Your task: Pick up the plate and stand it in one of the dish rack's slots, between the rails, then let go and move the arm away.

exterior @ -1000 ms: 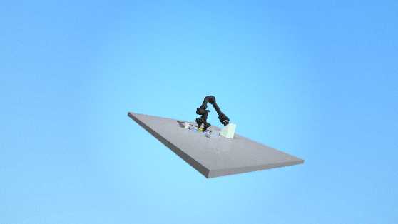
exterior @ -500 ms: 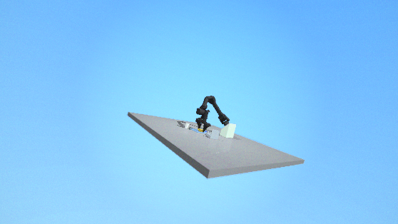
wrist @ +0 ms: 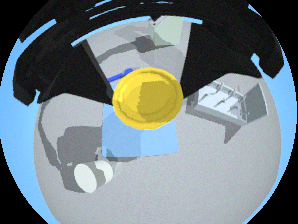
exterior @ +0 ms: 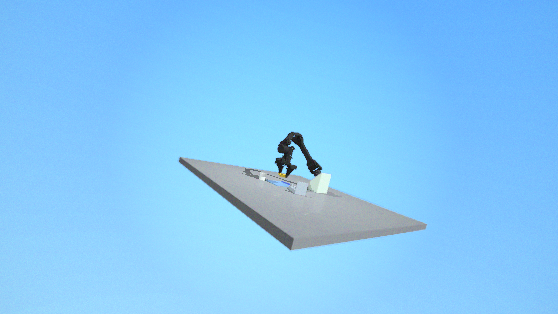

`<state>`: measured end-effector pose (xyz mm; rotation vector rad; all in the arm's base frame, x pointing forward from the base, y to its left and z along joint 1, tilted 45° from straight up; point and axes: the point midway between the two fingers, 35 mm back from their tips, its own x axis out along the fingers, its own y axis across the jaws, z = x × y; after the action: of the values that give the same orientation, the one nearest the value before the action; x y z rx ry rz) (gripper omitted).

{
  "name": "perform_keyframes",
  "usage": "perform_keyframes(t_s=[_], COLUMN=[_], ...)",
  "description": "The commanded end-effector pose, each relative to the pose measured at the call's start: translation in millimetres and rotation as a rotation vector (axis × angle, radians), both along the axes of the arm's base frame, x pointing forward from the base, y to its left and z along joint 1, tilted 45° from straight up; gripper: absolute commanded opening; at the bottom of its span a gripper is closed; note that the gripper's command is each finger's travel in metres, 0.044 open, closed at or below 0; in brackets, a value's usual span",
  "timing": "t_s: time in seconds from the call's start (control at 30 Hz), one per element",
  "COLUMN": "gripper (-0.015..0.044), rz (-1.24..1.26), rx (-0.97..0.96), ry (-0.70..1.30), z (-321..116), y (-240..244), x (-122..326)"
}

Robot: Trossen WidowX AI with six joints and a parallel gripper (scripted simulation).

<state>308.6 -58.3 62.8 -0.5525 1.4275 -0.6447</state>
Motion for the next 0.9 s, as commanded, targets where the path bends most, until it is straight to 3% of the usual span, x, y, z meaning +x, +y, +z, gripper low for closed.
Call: perform_keyframes(t_s=[0.0, 0.87], gripper=[0.0000, 0.0000], rz=[-0.001, -0.006], rx=[0.006, -0.008], ry=[-0.003, 0.001], z=[12, 81], y=[14, 85], x=[2, 4])
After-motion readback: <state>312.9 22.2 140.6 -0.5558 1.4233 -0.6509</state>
